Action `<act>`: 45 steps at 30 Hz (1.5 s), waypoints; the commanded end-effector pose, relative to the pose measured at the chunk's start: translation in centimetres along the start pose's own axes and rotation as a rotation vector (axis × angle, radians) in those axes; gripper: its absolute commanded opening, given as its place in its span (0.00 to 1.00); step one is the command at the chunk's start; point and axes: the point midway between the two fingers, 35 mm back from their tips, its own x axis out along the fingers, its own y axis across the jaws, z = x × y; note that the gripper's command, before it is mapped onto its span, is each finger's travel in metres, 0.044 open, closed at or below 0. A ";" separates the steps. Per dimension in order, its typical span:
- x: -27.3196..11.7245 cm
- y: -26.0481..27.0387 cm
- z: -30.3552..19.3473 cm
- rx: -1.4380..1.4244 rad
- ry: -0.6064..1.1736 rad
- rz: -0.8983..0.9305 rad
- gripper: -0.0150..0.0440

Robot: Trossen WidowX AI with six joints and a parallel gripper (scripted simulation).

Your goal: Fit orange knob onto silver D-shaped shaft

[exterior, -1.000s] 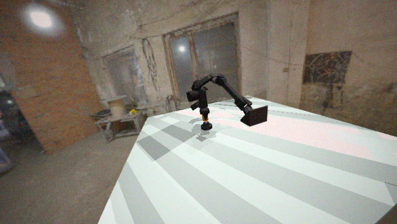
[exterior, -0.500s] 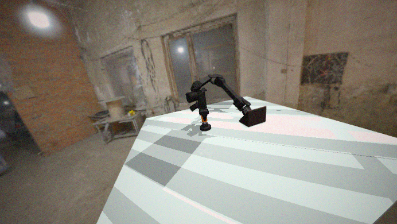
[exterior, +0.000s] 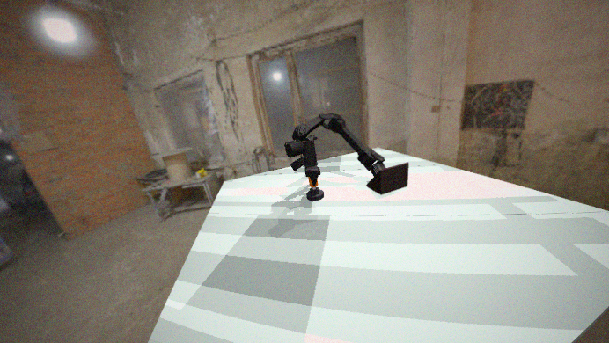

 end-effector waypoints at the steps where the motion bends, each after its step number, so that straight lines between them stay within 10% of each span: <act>1: -0.4 0.1 0.1 0.002 -0.005 0.000 0.25; 45: -0.5 0.0 0.1 -0.293 -0.005 0.000 0.25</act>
